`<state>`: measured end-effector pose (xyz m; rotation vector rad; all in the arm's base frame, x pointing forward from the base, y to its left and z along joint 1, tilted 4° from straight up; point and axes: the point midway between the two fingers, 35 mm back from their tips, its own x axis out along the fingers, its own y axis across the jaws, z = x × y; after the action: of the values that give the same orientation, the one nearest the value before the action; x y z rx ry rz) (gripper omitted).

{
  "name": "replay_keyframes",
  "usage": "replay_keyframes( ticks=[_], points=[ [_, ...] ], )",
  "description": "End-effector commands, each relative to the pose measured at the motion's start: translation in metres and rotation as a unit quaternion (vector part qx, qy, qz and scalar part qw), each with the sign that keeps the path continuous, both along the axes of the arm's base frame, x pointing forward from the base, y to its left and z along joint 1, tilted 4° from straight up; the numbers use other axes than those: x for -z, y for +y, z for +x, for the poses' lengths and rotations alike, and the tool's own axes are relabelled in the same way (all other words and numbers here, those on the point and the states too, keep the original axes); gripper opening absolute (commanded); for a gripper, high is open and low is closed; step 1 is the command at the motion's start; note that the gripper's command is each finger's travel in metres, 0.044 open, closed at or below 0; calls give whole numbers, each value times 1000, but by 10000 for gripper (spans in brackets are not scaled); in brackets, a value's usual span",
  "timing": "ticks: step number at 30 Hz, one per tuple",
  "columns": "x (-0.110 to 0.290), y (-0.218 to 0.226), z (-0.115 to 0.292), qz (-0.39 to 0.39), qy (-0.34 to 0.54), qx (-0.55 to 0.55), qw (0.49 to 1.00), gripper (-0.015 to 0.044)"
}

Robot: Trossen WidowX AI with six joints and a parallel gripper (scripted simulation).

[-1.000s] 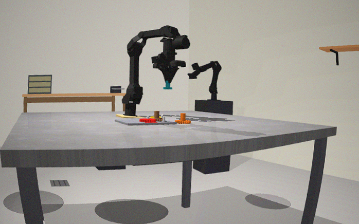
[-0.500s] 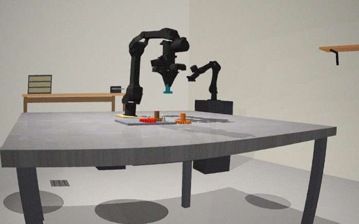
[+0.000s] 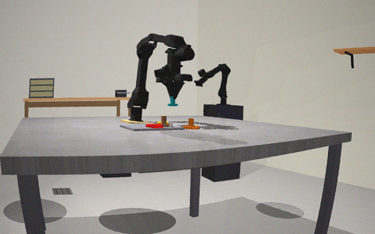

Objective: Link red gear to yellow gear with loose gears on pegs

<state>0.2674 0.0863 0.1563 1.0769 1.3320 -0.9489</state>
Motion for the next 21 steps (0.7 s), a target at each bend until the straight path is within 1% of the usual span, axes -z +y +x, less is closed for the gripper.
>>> replay_keyframes(
  ticks=[1,9,17,21],
  points=[
    [10,-5,5,-1,4,-3,1000,0],
    [28,-18,17,-1,4,-3,1000,0],
    [25,-18,17,-1,4,-5,1000,0],
    [25,-18,17,-2,2,-31,1000,0]
  ],
)
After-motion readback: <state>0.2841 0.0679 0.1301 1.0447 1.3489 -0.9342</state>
